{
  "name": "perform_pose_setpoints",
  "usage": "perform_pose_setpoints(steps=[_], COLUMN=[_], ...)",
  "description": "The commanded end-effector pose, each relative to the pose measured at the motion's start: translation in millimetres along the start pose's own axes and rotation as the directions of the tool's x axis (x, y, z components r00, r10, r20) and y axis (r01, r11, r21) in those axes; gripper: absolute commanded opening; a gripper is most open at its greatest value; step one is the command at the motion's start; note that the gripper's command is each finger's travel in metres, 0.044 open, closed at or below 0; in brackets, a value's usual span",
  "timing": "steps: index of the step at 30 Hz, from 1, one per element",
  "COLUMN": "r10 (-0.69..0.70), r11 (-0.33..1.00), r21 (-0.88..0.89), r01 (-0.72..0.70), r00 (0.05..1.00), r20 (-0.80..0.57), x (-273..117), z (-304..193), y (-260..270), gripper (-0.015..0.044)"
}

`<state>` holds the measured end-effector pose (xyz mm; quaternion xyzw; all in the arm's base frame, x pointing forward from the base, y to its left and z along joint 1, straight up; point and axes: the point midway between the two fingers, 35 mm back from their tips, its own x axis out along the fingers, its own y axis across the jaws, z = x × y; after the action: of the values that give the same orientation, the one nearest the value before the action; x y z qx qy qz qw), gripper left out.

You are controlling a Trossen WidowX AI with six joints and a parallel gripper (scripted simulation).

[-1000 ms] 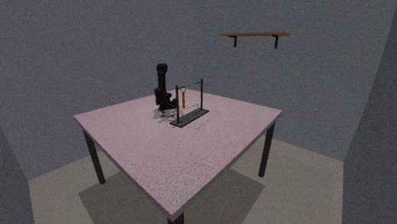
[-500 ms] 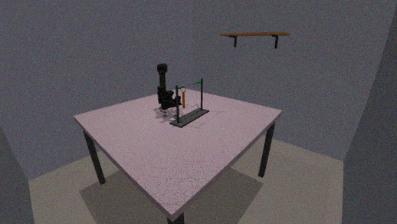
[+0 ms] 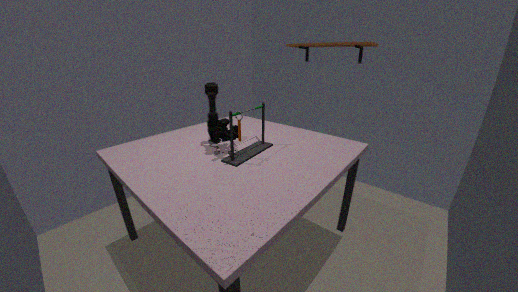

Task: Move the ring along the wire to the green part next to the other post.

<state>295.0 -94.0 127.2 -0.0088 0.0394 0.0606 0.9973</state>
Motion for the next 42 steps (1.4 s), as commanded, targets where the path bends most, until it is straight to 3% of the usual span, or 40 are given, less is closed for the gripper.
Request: perform_pose_setpoints(steps=[1,26,42], r10=[-0.005,-0.005,-0.005], r11=[1.0,1.0,1.0], r21=[0.002,0.003,0.003], r01=[0.004,0.005,0.005], r00=[1.0,1.0,1.0], r20=[0.002,0.007,0.007], x=[7.0,46.1,47.2], z=[0.9,-0.4,-0.5], y=[-1.5,2.2,2.4], gripper=[0.016,0.016,0.016])
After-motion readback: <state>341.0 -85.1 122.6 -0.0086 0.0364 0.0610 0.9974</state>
